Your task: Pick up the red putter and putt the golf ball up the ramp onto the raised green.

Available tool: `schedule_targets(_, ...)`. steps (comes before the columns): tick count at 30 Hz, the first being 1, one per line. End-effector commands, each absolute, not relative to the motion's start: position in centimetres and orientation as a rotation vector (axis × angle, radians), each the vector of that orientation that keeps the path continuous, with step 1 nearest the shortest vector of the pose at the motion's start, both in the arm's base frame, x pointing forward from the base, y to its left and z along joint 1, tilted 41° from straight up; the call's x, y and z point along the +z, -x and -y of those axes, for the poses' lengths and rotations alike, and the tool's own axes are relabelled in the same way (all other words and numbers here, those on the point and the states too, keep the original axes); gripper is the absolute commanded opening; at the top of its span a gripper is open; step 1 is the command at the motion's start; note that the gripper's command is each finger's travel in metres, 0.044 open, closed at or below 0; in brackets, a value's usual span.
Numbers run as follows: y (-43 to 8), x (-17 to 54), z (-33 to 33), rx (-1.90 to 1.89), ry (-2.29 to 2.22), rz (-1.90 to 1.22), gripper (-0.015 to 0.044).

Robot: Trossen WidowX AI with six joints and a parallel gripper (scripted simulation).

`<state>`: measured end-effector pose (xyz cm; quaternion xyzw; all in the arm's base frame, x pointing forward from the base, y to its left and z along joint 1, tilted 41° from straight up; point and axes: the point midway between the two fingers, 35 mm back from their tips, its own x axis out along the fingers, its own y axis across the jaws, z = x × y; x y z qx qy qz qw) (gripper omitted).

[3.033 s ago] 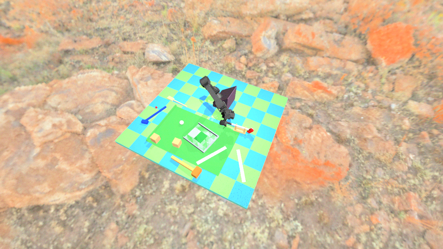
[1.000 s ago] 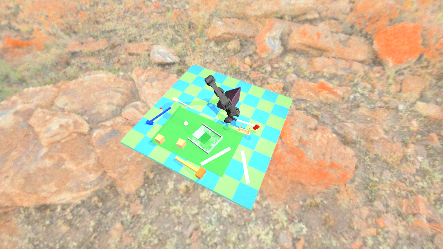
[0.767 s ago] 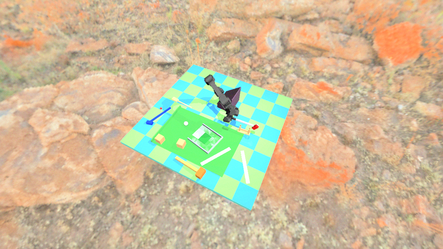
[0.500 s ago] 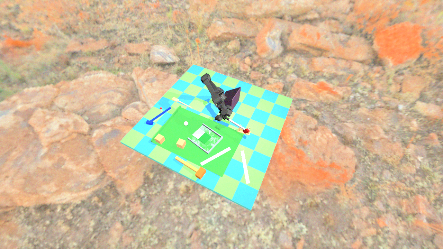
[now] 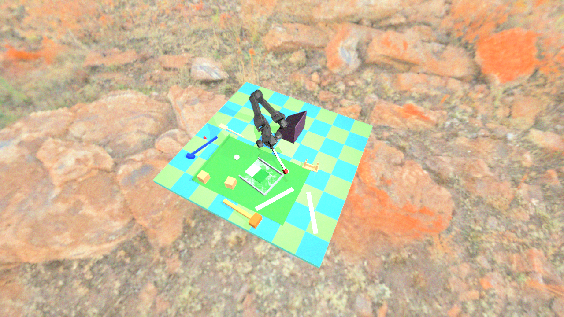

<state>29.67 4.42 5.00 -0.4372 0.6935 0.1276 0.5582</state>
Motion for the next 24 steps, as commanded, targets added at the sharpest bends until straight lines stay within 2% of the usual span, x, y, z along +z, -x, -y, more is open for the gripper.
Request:
schedule_targets(1,-29.5,7.1,-2.3,0.186,0.957,-1.624,0.0)
schedule_targets(13,-27.8,12.1,3.4,-0.096,0.789,-1.577,0.0)
schedule_targets(24,-23.6,17.0,9.1,-0.451,0.551,-1.525,0.0)
